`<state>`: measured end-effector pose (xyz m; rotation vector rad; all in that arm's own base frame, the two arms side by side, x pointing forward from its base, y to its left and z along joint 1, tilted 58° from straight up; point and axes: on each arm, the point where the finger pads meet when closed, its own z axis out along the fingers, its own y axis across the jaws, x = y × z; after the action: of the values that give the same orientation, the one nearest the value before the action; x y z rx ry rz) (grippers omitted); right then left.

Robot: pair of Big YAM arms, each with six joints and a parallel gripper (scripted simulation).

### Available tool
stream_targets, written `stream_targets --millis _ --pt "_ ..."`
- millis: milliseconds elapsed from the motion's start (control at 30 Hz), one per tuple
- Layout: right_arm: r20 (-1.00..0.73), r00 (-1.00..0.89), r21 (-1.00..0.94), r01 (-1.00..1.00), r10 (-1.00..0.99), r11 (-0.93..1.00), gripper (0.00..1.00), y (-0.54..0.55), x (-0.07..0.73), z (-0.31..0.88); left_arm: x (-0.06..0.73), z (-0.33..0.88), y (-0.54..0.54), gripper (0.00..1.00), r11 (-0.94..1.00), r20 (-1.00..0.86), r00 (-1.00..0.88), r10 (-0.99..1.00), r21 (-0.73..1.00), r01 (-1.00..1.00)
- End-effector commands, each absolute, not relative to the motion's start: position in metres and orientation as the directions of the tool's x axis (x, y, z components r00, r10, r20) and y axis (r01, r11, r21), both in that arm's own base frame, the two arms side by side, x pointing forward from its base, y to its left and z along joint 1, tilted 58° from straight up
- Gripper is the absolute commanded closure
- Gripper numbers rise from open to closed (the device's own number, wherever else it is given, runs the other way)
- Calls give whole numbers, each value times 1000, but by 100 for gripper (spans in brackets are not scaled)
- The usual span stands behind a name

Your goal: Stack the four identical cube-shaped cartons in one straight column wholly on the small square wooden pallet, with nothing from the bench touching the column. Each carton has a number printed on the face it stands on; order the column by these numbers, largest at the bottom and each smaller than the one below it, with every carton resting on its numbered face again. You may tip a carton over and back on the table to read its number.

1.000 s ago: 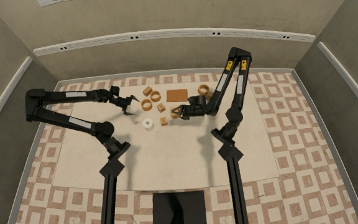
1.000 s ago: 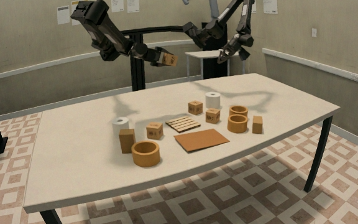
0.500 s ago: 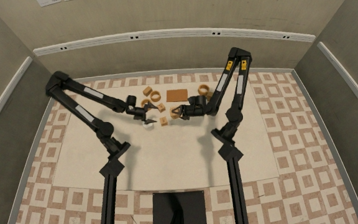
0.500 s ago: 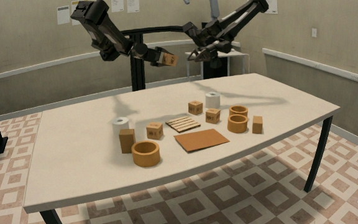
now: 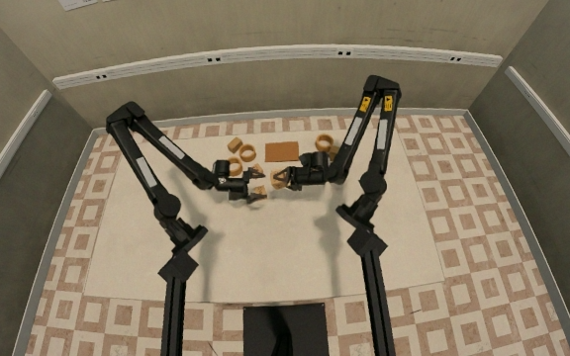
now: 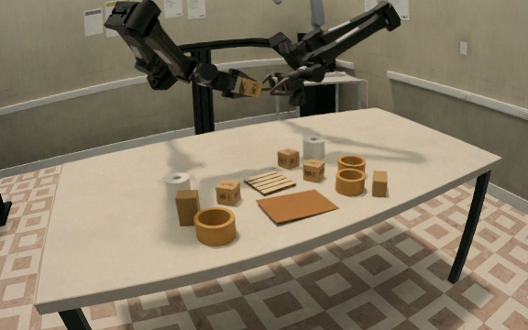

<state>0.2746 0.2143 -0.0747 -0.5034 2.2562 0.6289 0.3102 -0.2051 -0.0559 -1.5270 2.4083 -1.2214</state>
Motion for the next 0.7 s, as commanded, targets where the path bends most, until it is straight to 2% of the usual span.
stream_targets --millis 0,667 --pt "-726 -662 278 -529 -185 802 50 212 267 -77 316 -55 -209 0 177 373 -505 -778 -642 -746" --pt "-726 -662 278 -529 -185 802 50 212 267 -77 314 -51 -208 0 176 372 -506 -779 -644 -745"
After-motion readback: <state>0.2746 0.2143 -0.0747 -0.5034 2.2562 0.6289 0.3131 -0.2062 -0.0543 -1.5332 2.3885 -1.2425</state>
